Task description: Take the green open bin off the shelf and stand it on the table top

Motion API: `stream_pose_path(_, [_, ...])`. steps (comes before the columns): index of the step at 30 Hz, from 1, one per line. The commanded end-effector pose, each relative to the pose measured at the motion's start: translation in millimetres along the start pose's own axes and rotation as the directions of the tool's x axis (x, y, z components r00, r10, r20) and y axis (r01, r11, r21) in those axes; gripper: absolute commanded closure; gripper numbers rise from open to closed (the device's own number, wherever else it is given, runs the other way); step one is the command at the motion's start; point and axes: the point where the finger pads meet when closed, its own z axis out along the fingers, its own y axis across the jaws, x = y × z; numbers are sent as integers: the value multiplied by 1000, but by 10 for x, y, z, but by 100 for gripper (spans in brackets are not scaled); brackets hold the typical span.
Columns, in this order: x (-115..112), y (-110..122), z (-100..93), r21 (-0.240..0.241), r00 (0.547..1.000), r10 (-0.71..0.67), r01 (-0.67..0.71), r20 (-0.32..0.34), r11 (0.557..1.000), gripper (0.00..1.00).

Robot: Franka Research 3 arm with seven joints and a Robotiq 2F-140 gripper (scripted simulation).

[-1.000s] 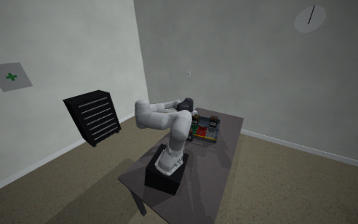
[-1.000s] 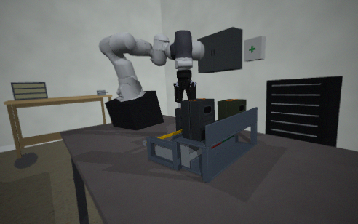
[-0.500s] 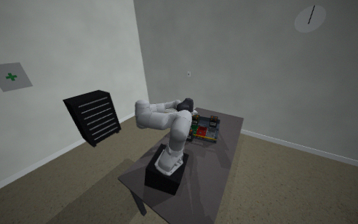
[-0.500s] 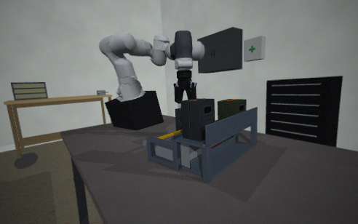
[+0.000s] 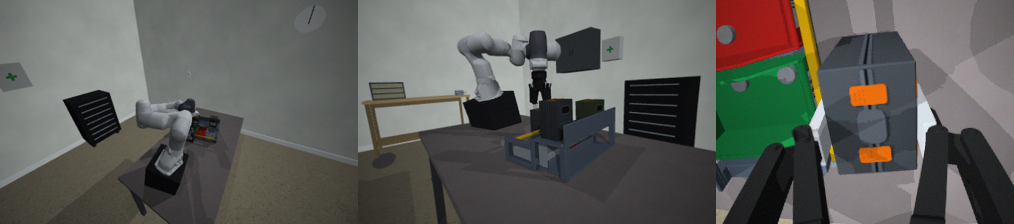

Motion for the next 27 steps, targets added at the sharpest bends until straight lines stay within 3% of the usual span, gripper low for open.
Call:
stream_pose_path(1, [210, -5, -21, 14, 1000, -25, 25, -3, 1000, 100])
stream_pose_path(12, [210, -5, -21, 14, 1000, -25, 25, -3, 1000, 100])
stream_pose_path(17, [616, 71, 6, 14, 1000, -25, 25, -3, 1000, 100])
stream_pose_path(27, [616, 71, 6, 14, 1000, -25, 25, -3, 1000, 100])
